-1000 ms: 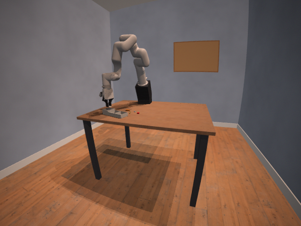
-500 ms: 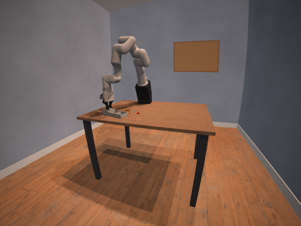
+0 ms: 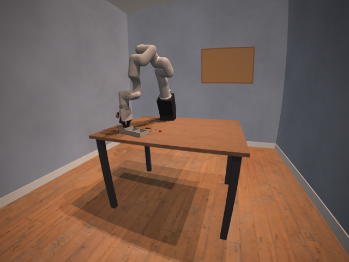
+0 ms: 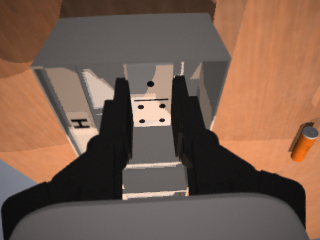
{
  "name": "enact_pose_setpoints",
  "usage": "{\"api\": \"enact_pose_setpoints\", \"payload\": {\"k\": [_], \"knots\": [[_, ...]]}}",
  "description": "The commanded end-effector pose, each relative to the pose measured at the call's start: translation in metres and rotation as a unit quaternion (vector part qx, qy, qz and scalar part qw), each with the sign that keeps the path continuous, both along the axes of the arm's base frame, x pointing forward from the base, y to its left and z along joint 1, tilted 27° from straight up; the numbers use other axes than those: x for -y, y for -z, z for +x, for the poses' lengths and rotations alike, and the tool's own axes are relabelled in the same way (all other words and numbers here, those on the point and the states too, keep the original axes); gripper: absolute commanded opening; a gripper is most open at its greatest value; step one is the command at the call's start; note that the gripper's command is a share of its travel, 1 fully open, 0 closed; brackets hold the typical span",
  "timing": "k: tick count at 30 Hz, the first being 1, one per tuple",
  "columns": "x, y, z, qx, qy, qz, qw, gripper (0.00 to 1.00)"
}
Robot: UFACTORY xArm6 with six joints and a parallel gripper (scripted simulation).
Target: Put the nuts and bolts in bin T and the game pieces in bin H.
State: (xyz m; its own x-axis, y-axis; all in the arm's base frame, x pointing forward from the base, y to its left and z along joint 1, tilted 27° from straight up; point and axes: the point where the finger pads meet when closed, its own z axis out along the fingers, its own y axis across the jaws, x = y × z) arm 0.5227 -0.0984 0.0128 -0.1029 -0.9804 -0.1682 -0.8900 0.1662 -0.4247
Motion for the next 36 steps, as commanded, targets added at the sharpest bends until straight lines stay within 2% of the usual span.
{"api": "enact_pose_setpoints", "payload": {"k": [1, 13, 14, 31, 36], "knots": [[0.0, 0.0018, 0.0021, 0.002, 0.0, 0.0, 1.0, 0.0], [0.0001, 0.0018, 0.0021, 0.002, 0.0, 0.0, 1.0, 0.0], [0.0001, 0.0018, 0.0021, 0.002, 0.0, 0.0, 1.0, 0.31], [0.0001, 0.0018, 0.0021, 0.002, 0.0, 0.0, 1.0, 0.31], [0.0008, -0.004, -0.0009, 0.002, 0.0, 0.0, 1.0, 0.31]]}}
